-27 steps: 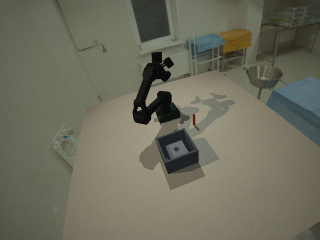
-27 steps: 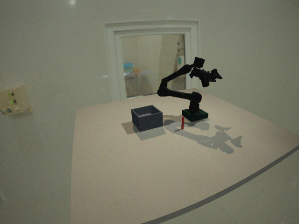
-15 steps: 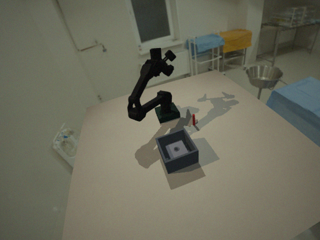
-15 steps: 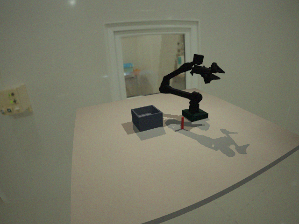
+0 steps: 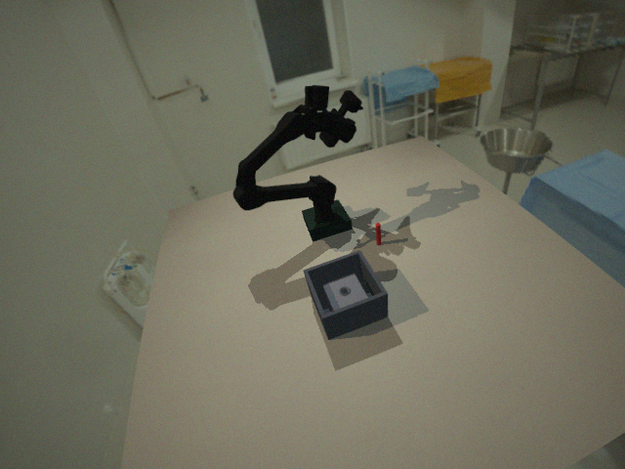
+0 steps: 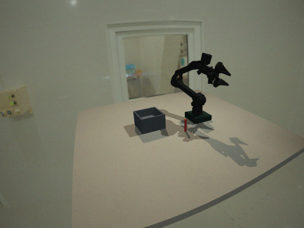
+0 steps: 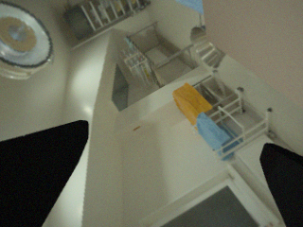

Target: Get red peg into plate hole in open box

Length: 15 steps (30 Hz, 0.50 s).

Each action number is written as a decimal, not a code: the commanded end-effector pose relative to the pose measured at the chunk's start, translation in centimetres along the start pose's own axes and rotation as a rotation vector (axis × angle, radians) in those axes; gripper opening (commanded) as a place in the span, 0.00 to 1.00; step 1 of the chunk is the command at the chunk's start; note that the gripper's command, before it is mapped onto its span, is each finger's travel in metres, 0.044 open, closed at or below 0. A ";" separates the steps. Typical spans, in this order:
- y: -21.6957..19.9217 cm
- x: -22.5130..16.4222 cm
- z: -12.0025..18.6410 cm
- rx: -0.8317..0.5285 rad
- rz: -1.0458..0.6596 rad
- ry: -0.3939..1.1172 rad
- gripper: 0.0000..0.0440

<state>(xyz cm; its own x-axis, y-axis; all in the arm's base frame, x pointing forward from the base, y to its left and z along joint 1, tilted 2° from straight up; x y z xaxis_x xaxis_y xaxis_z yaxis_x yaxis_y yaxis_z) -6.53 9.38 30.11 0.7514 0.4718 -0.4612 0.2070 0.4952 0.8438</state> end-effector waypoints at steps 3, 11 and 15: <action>1.4 2.6 -1.1 0.015 0.037 -0.201 1.00; 2.7 6.9 -1.4 -0.022 0.048 -0.472 1.00; 3.1 9.3 -1.1 -0.062 0.035 -0.601 1.00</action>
Point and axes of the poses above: the point midway between the two fingers, 35 mm back from their tips, its own z axis back along the fingers, its own y axis across the jaws, x = y × z, the point moved 7 cm from there along z, back along the fingers, and after that the axes turned 7 degrees about z, right-handed, at the moved point
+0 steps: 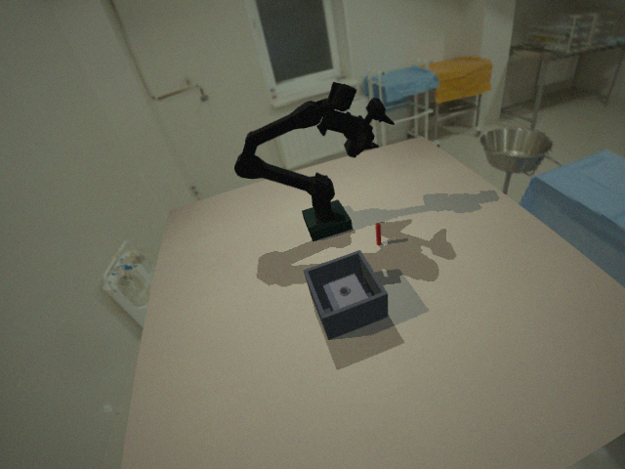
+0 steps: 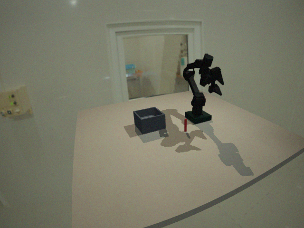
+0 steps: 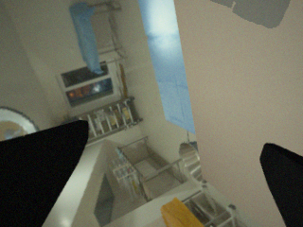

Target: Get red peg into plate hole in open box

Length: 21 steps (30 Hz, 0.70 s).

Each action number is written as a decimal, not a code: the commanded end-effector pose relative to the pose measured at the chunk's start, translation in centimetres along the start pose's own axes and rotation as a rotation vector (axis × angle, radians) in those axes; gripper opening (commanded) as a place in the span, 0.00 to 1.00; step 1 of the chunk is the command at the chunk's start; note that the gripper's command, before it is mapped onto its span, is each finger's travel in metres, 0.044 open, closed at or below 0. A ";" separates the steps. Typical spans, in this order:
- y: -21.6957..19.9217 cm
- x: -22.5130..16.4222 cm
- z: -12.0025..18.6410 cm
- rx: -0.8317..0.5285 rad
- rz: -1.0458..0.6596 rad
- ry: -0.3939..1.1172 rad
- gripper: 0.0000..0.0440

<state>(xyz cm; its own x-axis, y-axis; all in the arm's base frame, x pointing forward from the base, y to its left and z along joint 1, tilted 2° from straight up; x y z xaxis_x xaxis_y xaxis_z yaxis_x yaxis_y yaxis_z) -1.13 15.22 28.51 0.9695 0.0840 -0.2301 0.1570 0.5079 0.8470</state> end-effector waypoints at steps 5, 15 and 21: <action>0.4 4.7 -1.2 -0.111 -0.021 -0.246 1.00; -0.7 10.9 -1.2 -0.319 -0.127 -0.494 1.00; -2.2 14.0 -0.9 -0.454 -0.228 -0.592 1.00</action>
Point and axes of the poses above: the point midway between the two fingers, 35 mm back from their tips, its own z axis back along the fingers, its own y axis across the jaws, x = y × z, the point moved 7 cm from there along z, back along the fingers, and after that the axes turned 7 degrees about z, right-handed, at the moved point
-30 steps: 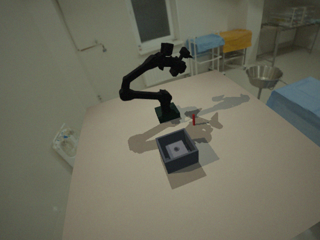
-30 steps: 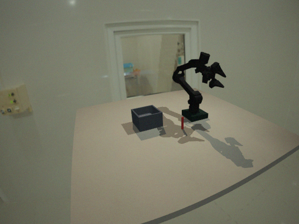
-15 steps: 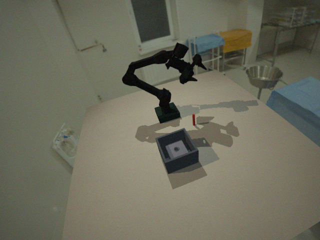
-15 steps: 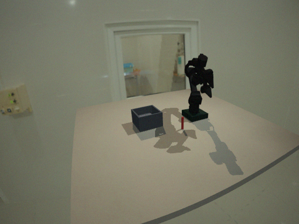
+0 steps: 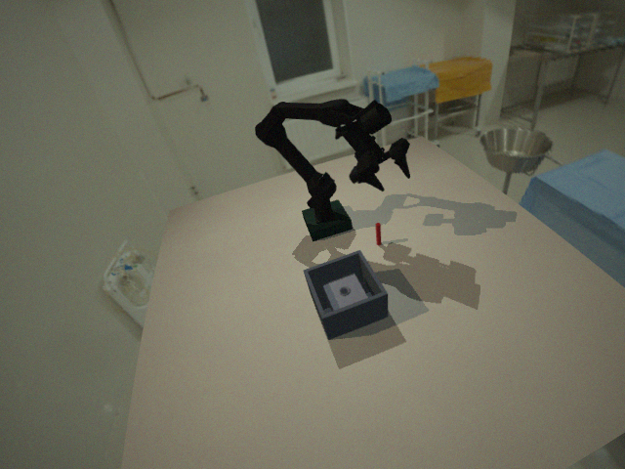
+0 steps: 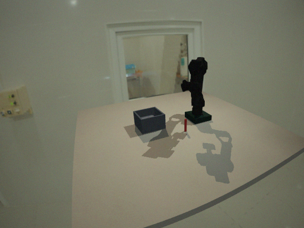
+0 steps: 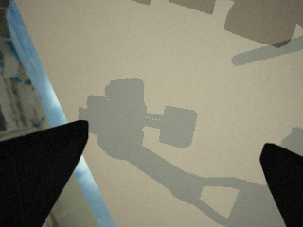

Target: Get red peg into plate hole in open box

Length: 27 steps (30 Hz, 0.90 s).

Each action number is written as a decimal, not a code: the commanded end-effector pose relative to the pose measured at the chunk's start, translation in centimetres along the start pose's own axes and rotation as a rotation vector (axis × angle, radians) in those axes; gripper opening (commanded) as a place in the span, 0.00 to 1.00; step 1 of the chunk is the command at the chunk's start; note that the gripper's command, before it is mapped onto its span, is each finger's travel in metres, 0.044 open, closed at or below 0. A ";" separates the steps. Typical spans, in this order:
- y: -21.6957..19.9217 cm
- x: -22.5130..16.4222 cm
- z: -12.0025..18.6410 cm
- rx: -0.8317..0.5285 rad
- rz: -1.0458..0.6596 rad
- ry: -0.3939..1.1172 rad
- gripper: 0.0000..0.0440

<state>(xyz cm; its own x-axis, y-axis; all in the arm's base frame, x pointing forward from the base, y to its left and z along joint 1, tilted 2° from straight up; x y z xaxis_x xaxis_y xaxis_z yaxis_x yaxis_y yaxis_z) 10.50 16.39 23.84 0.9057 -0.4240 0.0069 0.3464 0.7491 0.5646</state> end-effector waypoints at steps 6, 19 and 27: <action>-1.3 3.3 -2.7 -0.213 -0.115 -0.095 1.00; -4.5 4.9 -7.0 -0.400 -0.246 -0.121 1.00; -6.6 5.0 -9.9 -0.414 -0.297 -0.130 1.00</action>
Point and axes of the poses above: the point midway between the two fingers, 35 mm back from their tips, its own z axis back along the fingers, its own y axis across the jaws, x = y × z, the point moved 7 cm from there along z, back along the fingers, and after that the axes turned 7 degrees about z, right-handed, at the moved point
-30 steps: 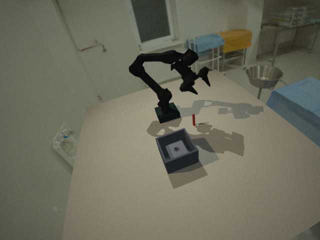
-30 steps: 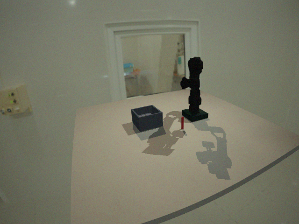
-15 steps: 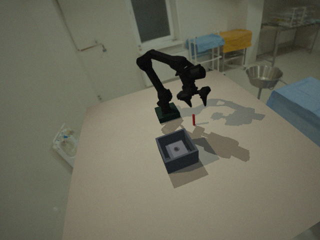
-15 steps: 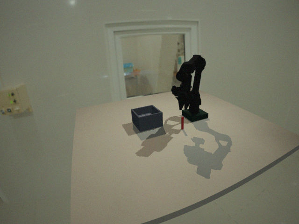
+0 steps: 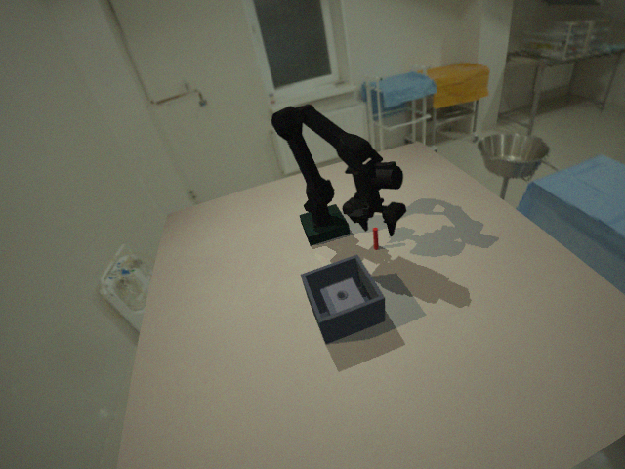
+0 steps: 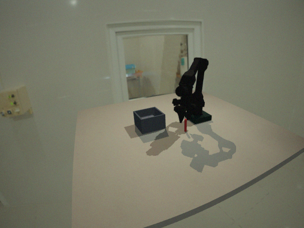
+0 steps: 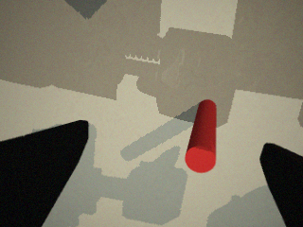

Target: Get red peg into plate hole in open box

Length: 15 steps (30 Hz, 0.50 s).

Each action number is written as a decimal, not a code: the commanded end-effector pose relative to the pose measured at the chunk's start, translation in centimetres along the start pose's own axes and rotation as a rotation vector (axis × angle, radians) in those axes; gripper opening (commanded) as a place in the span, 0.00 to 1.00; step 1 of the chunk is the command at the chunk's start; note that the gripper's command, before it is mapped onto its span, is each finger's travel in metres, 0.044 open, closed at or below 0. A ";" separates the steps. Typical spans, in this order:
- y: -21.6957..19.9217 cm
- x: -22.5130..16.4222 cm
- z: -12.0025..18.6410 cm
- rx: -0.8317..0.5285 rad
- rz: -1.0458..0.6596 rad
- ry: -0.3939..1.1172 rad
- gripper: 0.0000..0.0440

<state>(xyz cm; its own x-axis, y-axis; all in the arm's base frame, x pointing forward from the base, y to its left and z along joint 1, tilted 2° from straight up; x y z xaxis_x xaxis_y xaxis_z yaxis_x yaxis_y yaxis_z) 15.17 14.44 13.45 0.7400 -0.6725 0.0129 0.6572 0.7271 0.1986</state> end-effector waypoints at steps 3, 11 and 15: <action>-0.7 0.0 -2.6 -0.010 -0.041 -0.003 1.00; -1.4 -0.2 -4.6 -0.011 -0.100 0.010 0.83; -1.5 -0.1 -4.8 -0.023 -0.120 0.033 0.59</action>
<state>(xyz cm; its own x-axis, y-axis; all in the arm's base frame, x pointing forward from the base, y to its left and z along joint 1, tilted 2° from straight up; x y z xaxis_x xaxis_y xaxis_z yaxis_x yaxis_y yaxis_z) 14.79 14.12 8.89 0.6726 -0.7397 -0.0215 0.7295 0.6579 0.1871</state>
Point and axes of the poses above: the point midway between the two fingers, 35 mm back from their tips, its own z axis back along the fingers, its own y axis across the jaws, x = y × z, the point moved 7 cm from there along z, back along the fingers, and after that the axes turned 7 degrees about z, right-handed, at the moved point
